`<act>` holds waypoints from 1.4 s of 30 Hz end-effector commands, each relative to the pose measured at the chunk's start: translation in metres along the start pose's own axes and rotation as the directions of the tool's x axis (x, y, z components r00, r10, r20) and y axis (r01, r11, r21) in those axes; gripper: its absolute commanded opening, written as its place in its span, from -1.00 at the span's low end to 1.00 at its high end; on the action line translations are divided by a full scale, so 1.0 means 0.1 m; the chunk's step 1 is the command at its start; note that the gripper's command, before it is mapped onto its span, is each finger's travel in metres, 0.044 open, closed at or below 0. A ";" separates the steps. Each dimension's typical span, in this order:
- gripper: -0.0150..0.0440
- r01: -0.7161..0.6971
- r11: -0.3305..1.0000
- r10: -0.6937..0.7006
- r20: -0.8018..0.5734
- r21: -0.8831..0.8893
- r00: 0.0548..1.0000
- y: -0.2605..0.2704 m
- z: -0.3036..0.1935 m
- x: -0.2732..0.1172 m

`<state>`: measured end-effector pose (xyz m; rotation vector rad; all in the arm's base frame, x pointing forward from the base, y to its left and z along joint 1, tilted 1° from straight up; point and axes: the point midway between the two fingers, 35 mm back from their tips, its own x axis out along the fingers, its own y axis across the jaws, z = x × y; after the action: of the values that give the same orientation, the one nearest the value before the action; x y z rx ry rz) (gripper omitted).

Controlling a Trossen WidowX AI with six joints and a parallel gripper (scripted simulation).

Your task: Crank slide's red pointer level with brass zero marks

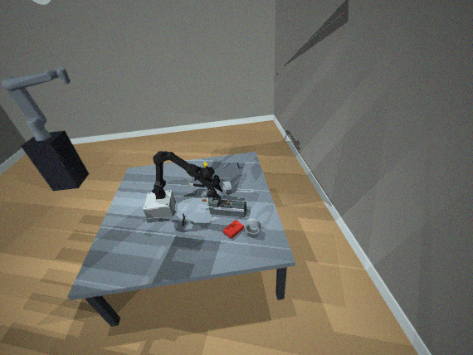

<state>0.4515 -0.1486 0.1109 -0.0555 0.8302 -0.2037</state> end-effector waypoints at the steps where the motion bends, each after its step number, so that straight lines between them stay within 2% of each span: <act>1: 1.00 -0.006 1.000 0.006 -0.015 -0.005 1.000 0.04 -0.21 0.21; 21: 1.00 -0.006 1.000 0.006 -0.015 -0.005 1.000 0.04 -0.20 0.20; 29: 1.00 -0.003 1.000 0.003 -0.018 -0.002 1.000 -0.04 0.15 -0.20; 42: 1.00 -0.004 0.997 0.004 0.010 0.073 1.000 0.21 -0.14 -0.59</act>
<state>0.4199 -0.1261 0.1359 -0.0080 0.8362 -0.2161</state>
